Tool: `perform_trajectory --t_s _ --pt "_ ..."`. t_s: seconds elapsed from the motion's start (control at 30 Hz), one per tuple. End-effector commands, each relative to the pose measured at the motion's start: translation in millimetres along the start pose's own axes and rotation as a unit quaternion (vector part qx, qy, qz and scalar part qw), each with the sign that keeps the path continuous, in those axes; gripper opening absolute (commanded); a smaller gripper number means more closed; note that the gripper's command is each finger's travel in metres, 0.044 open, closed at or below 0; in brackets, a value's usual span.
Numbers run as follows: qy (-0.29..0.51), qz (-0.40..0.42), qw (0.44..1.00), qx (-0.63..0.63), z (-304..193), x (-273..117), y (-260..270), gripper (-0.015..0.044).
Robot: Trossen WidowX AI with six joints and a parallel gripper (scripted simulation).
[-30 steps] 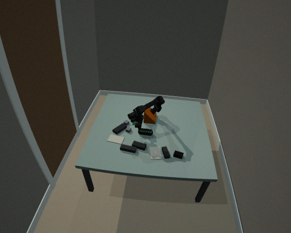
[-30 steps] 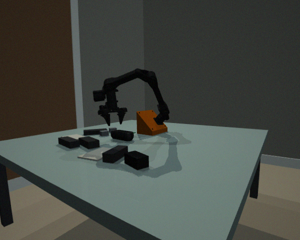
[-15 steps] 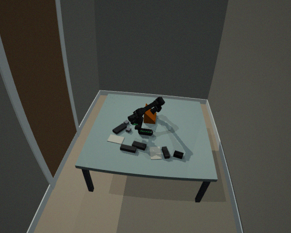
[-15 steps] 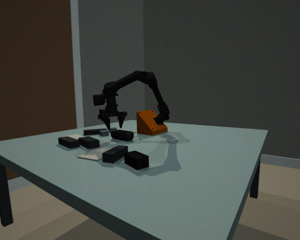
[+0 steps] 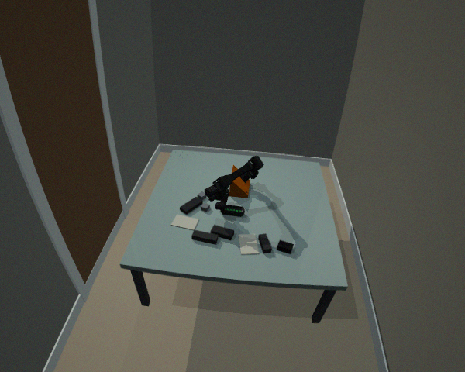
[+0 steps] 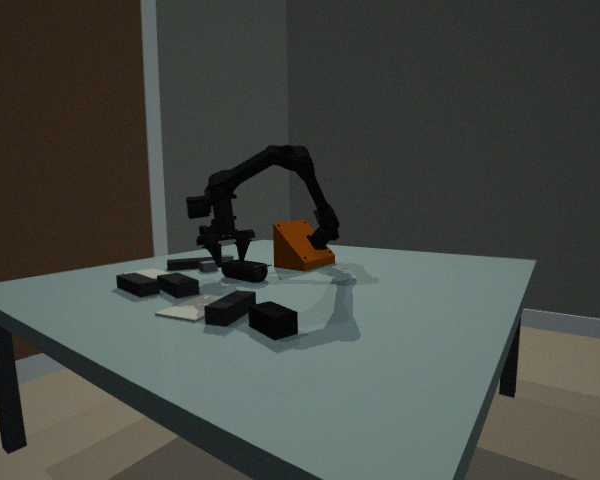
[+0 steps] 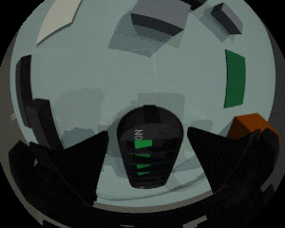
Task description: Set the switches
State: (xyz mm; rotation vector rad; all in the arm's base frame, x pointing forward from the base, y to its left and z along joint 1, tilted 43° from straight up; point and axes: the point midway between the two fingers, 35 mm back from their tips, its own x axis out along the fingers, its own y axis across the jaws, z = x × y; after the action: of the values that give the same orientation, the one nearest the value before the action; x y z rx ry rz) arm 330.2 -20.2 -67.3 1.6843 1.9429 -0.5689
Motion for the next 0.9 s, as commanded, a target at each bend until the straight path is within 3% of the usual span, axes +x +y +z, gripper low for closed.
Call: perform_trajectory --t_s 0.0,0.17,0.87 --pt "0.004 -0.002 1.000 0.005 -0.8 4.2 -1.8 0.0355" --pt "0.004 -0.002 1.000 0.005 -0.8 4.2 -1.8 0.0327" --pt "0.003 -0.002 1.000 0.005 -4.4 -1.9 -1.7 0.0336"
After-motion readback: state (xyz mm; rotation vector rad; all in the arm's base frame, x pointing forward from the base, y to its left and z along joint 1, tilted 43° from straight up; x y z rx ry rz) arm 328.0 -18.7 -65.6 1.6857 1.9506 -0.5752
